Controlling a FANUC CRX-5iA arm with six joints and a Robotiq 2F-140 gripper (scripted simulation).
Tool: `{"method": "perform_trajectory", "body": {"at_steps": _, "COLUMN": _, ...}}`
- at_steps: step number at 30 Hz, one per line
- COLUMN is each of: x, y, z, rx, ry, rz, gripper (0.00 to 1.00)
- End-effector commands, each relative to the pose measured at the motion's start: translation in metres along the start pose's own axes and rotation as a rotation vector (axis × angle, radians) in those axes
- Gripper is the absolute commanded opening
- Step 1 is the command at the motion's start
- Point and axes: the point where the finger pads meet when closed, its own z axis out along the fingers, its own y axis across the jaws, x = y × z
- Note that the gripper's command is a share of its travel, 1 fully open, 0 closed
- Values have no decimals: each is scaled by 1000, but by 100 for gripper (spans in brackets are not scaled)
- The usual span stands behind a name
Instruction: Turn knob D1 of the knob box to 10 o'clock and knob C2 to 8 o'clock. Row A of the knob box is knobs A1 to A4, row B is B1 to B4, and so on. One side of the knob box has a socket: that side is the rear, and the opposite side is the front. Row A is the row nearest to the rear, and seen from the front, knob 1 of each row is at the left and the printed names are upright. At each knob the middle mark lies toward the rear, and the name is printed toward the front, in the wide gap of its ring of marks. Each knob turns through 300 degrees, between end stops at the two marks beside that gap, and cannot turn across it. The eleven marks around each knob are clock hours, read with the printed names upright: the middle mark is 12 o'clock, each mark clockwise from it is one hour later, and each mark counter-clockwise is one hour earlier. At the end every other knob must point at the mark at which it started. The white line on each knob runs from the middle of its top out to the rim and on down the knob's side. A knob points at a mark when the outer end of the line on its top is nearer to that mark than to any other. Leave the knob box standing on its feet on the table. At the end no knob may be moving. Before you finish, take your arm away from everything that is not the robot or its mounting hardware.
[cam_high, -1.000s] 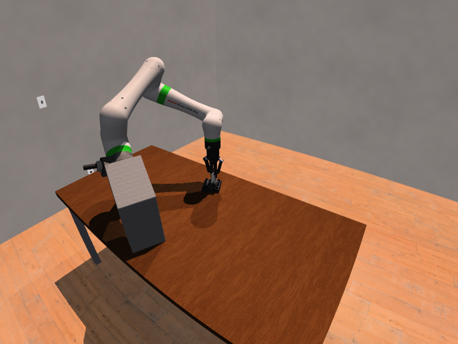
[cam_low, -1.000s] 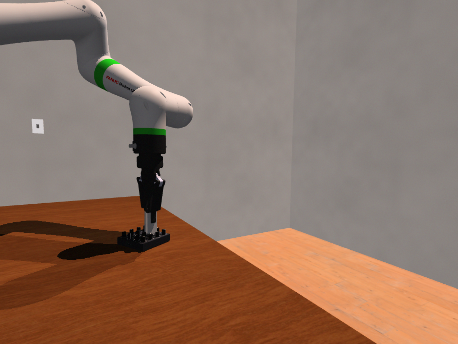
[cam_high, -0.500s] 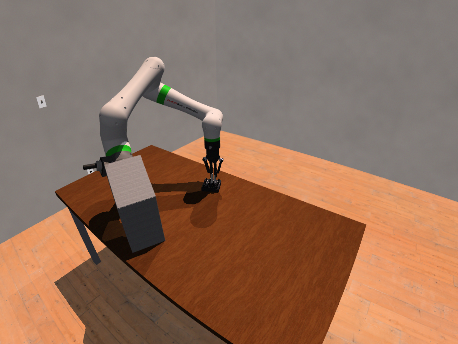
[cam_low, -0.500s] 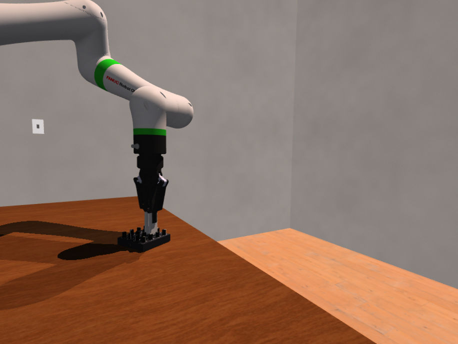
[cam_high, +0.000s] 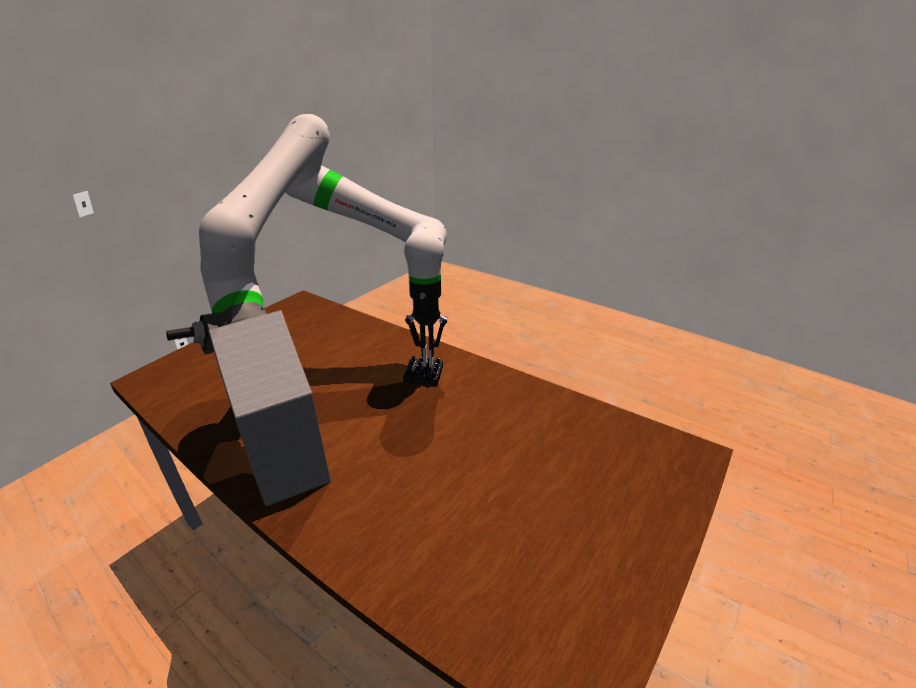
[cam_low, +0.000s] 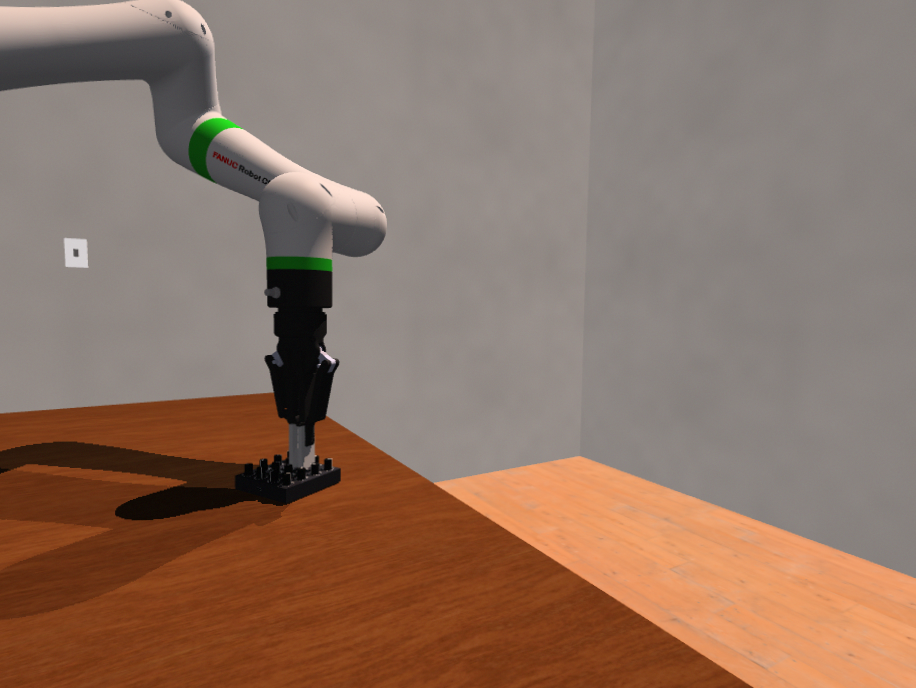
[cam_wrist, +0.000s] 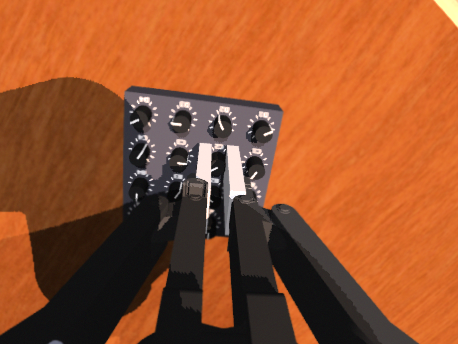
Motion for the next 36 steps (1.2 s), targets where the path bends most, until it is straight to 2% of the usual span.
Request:
{"method": "perform_trajectory", "body": {"at_steps": 1, "x": 0, "y": 0, "z": 0, "rx": 0, "ry": 0, "rz": -3, "gripper": 5}}
{"method": "perform_trajectory", "body": {"at_steps": 18, "x": 0, "y": 0, "z": 0, "rx": 0, "ry": 0, "rz": -5, "gripper": 5}}
{"method": "perform_trajectory", "body": {"at_steps": 19, "x": 0, "y": 0, "z": 0, "rx": 0, "ry": 0, "rz": -5, "gripper": 12}}
{"method": "perform_trajectory", "body": {"at_steps": 36, "x": 0, "y": 0, "z": 0, "rx": 0, "ry": 0, "rz": -5, "gripper": 12}}
